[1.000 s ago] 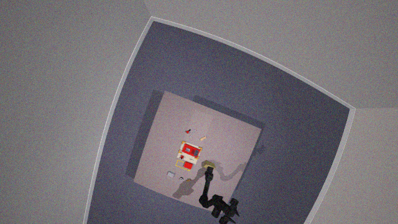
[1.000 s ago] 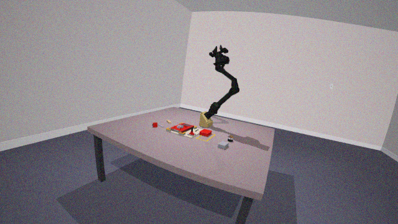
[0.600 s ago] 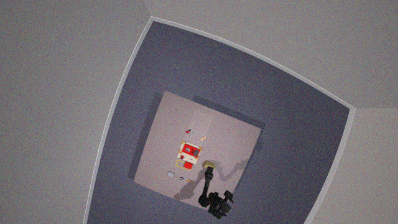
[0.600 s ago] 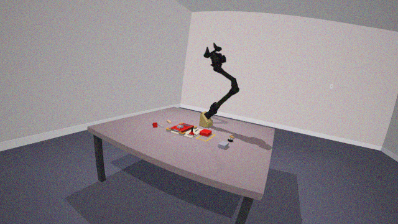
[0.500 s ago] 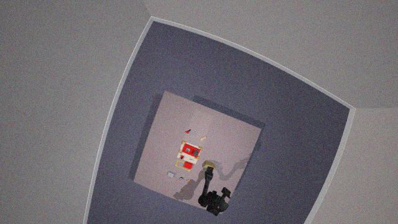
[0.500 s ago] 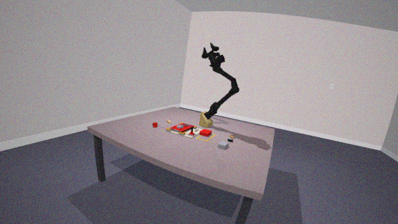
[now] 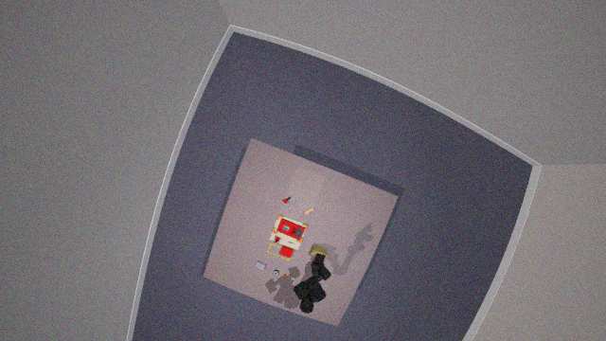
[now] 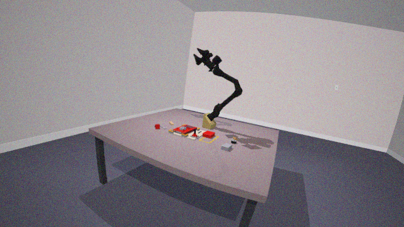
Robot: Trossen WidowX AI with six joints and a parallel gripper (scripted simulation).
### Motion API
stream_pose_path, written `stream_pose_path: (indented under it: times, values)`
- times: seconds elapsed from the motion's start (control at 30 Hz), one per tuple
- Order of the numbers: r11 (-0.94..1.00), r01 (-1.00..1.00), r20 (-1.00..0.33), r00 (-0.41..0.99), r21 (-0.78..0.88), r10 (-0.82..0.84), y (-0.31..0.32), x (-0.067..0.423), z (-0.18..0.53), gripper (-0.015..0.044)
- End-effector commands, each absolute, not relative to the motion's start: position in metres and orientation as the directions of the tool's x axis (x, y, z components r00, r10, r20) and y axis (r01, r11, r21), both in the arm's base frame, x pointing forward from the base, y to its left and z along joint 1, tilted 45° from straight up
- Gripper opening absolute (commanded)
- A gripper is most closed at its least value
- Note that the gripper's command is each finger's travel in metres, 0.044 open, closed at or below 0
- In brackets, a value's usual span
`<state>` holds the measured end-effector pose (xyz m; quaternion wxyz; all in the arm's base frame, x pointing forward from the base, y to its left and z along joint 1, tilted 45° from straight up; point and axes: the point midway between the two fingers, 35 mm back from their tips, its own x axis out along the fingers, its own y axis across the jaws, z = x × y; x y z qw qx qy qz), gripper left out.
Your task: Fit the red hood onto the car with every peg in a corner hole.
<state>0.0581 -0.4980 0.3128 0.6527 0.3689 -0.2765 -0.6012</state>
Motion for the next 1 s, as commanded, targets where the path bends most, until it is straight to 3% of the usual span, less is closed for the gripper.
stream_pose_path:
  times: [0.0,0.53,0.97]
  values:
    - [0.018,0.648,-0.185,0.244,0.761,-0.952,-0.486,0.101,0.287,0.044]
    - [0.25,0.783,-0.533,0.583,0.569,-0.614,-0.391,0.235,0.2,0.044]
    - [0.543,0.681,-0.73,0.662,0.492,-0.169,-0.267,0.299,0.144,0.044]
